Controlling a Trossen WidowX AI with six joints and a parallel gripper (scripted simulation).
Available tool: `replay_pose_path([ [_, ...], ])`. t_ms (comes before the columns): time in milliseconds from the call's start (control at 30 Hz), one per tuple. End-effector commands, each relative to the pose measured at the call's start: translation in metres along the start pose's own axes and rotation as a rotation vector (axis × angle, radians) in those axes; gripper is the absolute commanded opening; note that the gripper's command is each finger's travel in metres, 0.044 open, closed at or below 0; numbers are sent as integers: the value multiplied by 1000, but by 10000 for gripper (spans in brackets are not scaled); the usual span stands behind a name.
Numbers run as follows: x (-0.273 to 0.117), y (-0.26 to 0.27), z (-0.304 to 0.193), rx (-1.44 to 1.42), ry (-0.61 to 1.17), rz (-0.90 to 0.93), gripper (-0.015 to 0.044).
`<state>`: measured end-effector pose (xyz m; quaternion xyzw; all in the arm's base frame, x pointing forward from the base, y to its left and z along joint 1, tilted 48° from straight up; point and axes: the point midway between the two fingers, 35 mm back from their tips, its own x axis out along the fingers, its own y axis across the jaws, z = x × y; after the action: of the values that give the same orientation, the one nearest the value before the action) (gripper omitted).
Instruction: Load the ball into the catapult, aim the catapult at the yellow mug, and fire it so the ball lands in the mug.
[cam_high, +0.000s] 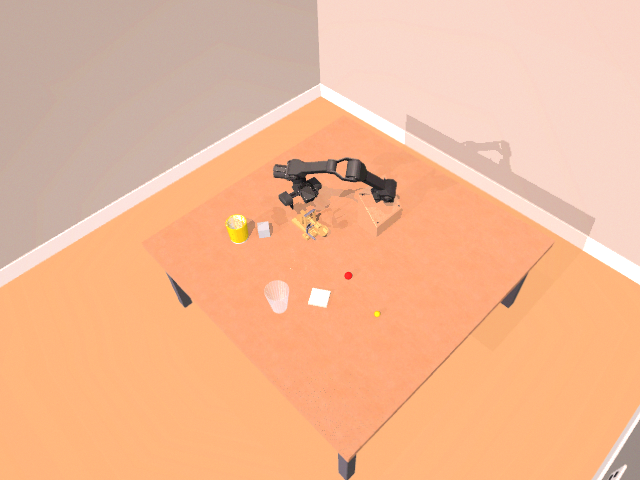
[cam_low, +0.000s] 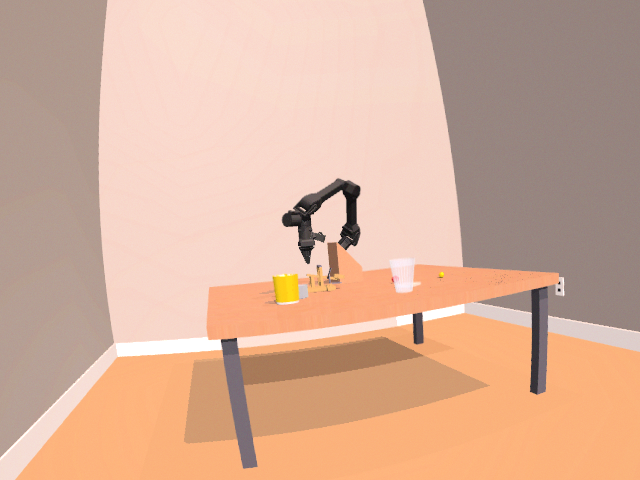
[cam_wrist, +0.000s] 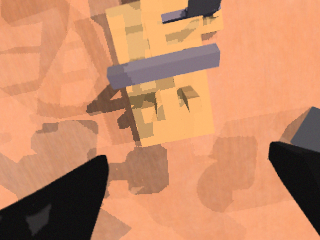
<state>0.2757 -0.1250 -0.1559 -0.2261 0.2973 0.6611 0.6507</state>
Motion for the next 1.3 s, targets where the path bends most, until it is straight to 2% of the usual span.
replay_pose_path([
  [0,-1,0,0,131,0,-2,440],
  [1267,-6,2,1,1451,-4,0,440],
])
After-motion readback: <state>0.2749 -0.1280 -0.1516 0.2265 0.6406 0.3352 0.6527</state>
